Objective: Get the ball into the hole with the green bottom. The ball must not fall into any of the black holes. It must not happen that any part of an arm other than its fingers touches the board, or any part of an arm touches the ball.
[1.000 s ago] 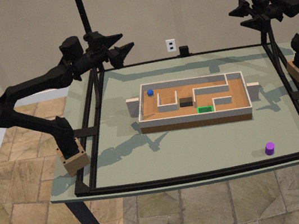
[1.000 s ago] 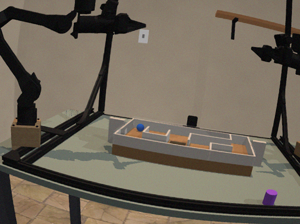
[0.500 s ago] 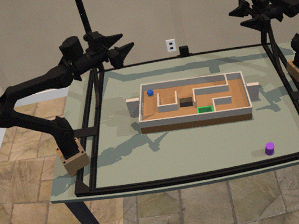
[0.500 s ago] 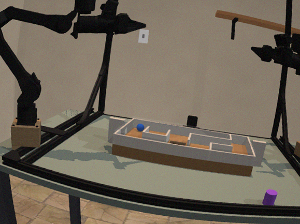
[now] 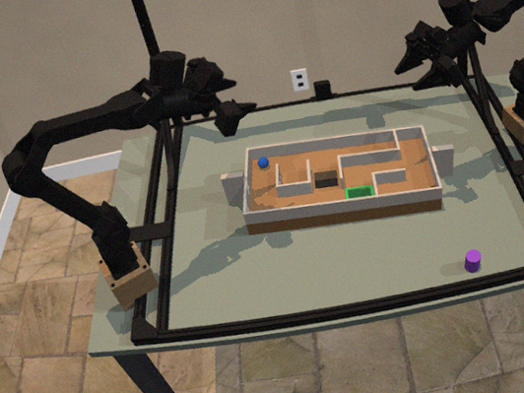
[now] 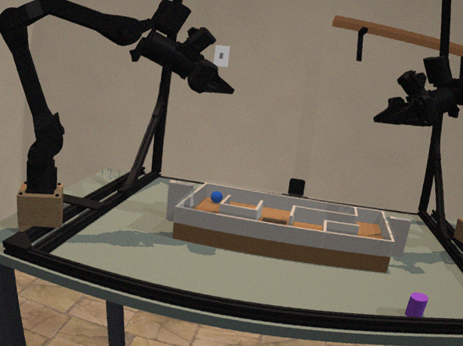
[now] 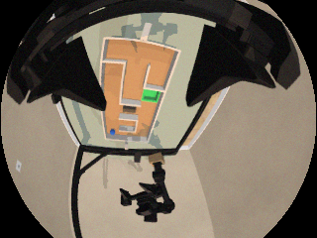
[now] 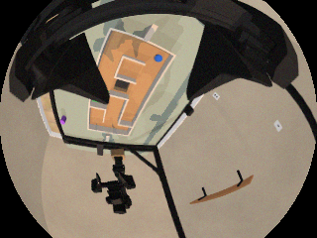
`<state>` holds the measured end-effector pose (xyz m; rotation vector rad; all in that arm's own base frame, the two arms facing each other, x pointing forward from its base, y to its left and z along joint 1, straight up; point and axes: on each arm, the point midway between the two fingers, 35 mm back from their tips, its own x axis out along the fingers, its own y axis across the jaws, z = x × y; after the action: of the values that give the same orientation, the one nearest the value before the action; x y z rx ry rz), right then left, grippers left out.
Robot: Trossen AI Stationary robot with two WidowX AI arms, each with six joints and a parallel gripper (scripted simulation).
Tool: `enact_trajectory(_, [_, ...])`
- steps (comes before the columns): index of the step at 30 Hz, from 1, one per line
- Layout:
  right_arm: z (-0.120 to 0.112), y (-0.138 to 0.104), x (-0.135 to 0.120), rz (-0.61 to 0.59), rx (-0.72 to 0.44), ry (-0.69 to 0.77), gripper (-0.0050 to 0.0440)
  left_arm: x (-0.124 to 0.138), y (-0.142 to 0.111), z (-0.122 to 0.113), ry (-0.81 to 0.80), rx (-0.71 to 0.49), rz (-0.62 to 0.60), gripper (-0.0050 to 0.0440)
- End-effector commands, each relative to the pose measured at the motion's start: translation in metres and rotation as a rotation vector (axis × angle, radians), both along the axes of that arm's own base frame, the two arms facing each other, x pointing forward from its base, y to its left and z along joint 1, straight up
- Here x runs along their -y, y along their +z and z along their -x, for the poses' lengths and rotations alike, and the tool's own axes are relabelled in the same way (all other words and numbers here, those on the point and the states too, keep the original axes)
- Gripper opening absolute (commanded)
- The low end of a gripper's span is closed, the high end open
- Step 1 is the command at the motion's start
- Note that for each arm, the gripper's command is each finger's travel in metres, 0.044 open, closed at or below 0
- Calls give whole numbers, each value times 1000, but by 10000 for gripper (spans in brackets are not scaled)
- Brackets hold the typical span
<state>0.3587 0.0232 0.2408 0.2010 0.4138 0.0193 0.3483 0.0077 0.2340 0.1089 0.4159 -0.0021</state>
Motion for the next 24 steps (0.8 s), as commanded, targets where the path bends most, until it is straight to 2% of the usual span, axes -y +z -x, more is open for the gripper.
enact_trajectory(1, [-12,-34,-12,-79,-206,-21,400,-5,-32,-7,-14,-195,-46,400])
enact_trajectory(7, [-10,-85,-27,-149,-503,-82,400,-10,-80,0,-49,-478,-86,400])
enact_trajectory(13, [4,-128,-39,-182,-791,-178,400,-14,-120,18,-99,-765,-107,400])
enact_trajectory(15, [4,-128,-39,-182,-791,-178,400,-14,-120,18,-99,-765,-107,400])
enact_trajectory(20, [23,-159,-47,-177,-1040,-292,400,-17,-146,43,-159,-1028,-107,400])
enact_trajectory(24, [32,-170,-50,-167,-1137,-347,400,-18,-154,53,-187,-1130,-103,400])
